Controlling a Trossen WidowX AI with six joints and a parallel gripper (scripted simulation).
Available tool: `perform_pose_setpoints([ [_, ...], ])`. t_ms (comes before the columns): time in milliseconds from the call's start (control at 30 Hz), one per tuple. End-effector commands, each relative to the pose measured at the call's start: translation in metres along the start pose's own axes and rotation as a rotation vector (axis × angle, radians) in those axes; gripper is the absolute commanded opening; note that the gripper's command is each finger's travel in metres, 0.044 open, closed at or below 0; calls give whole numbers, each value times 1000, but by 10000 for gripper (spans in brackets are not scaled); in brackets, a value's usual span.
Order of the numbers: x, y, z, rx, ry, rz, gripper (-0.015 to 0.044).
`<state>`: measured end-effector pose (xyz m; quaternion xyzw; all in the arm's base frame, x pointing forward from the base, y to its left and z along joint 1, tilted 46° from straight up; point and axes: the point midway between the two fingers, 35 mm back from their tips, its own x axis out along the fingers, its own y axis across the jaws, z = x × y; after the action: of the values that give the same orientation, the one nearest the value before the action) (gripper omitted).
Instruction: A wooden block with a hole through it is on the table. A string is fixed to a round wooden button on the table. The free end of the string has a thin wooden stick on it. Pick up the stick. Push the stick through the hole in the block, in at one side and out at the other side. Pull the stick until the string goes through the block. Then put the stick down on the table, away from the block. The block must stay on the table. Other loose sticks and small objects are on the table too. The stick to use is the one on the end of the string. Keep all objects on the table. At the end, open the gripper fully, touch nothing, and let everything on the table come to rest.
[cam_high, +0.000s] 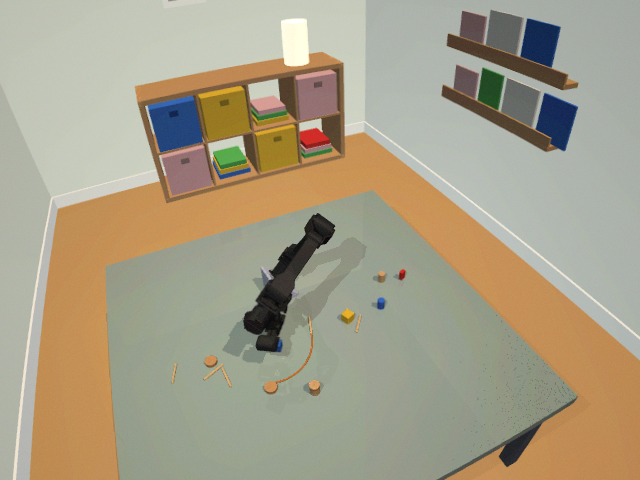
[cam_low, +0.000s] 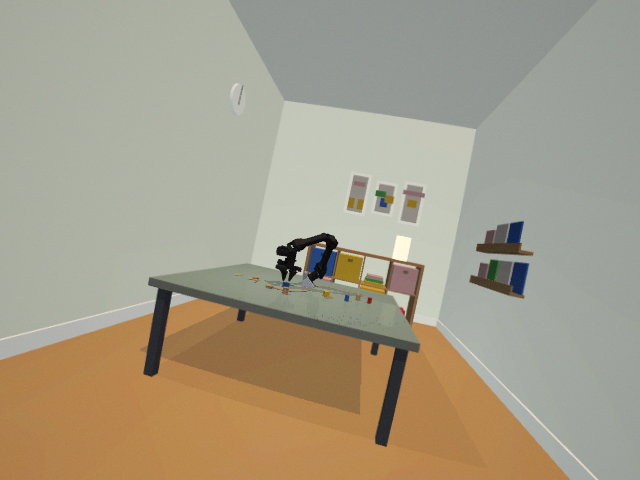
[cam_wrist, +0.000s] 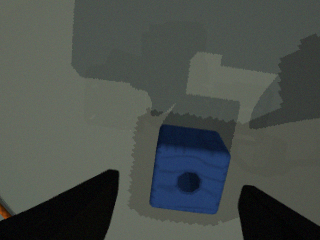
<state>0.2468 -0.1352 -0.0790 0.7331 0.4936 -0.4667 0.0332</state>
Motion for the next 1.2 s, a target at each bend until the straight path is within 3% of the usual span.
perform_pose_setpoints([
  [0, 9, -3, 0, 8, 8, -10, 242],
  [833, 21, -5, 0, 8, 9, -11, 242],
  [1033, 20, -4, 0, 3, 2, -9, 85],
  [1167, 20, -4, 0, 3, 2, -9, 58],
])
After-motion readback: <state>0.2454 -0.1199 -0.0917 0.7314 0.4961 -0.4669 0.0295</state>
